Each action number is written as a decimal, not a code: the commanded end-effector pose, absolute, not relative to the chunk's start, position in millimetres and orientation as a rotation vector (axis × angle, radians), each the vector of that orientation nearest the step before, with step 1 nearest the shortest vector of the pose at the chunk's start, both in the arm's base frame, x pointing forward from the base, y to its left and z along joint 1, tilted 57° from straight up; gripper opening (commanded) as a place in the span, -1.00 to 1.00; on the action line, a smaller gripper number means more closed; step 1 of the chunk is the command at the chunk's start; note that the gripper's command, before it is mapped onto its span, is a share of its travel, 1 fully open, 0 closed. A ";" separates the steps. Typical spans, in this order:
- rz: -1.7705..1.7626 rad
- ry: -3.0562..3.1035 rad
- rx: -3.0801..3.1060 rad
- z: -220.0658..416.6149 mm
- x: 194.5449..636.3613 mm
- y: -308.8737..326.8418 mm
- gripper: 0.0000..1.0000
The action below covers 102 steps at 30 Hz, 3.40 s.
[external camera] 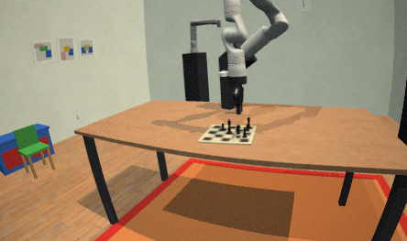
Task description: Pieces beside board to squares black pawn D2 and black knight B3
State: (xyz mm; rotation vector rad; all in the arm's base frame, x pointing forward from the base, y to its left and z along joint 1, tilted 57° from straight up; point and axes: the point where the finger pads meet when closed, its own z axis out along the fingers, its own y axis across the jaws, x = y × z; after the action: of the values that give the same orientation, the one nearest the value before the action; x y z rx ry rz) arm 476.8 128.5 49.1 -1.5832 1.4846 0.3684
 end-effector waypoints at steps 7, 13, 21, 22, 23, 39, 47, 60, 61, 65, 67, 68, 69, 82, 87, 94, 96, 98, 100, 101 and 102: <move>0.349 1.499 -1.571 54.7 477.7 111.8 -0.27; 0.349 1.499 -1.571 54.7 477.7 111.8 1.00; 0.349 1.499 -1.571 54.7 477.7 111.8 1.00; 0.349 1.499 -1.571 54.7 477.7 111.8 1.00; 0.349 1.499 -1.571 54.7 477.7 111.8 1.00; 0.349 1.499 -1.571 63.1 472.0 100.4 1.00; 0.349 1.499 -1.571 81.4 459.6 75.2 1.00; 0.349 1.499 -1.571 93.8 451.2 58.4 1.00; 0.349 1.499 -1.571 93.8 451.2 58.3 1.00; 0.349 1.499 -1.571 93.8 451.2 58.3 1.00; 0.349 1.499 -1.571 93.8 451.2 58.3 1.00; 0.349 1.499 -1.571 93.8 451.2 58.3 1.00; 0.349 1.499 -1.571 93.8 451.2 58.3 1.00; 0.349 1.499 -1.571 93.8 451.2 58.3 1.00; 0.349 1.499 -1.571 93.8 451.2 58.3 1.00; 0.349 1.499 -1.571 93.8 451.2 58.3 1.00; 0.349 1.499 -1.571 93.8 451.2 58.3 1.00; 0.349 1.499 -1.571 93.8 451.2 58.3 1.00; 0.349 1.499 -1.571 93.8 451.2 58.3 1.00; 0.349 1.499 -1.571 93.8 451.2 58.3 1.00; 0.349 1.499 -1.571 93.8 451.2 58.3 1.00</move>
State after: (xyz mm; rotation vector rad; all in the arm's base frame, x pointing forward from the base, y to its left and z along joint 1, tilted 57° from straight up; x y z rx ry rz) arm 451.0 59.0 93.6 -1.5713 1.4977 0.3503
